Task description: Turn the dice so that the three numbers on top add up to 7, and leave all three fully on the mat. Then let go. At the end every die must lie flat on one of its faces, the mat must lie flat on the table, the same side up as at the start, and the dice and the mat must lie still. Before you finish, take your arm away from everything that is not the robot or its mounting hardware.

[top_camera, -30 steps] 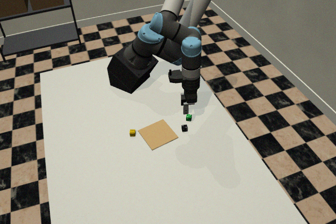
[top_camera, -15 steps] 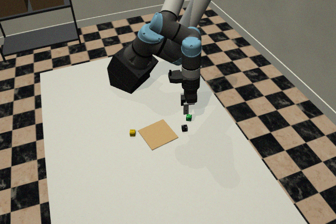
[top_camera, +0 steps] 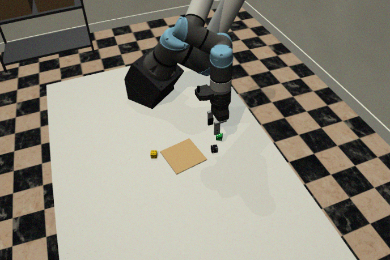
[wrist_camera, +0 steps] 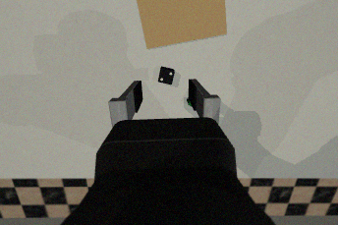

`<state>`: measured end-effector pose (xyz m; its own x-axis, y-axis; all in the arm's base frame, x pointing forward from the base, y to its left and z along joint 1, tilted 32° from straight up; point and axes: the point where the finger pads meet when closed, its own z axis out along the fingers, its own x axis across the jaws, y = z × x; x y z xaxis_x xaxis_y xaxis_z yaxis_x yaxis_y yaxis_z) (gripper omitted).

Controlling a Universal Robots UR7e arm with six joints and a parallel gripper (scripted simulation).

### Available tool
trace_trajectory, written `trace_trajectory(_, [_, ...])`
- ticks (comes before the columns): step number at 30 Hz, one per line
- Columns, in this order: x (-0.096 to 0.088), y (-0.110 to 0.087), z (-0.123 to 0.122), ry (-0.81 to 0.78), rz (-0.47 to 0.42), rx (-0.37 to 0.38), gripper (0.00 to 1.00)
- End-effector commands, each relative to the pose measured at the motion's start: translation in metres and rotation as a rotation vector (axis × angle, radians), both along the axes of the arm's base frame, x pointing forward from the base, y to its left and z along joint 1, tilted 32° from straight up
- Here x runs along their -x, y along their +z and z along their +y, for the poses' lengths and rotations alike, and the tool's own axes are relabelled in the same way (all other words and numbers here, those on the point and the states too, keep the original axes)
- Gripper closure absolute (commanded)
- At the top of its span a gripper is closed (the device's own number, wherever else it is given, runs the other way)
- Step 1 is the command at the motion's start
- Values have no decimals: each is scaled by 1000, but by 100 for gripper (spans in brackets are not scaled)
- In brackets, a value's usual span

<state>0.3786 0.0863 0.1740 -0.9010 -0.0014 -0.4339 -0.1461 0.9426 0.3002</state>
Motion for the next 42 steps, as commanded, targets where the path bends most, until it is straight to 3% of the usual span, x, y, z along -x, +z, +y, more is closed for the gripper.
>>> trace_trajectory(1, [-4, -4, 0, 133, -53, 59, 0])
trace_trajectory(32, [-16, -29, 15, 952, -377, 454, 0])
trace_trajectory(42, [-16, -34, 19, 1087, -431, 520, 0])
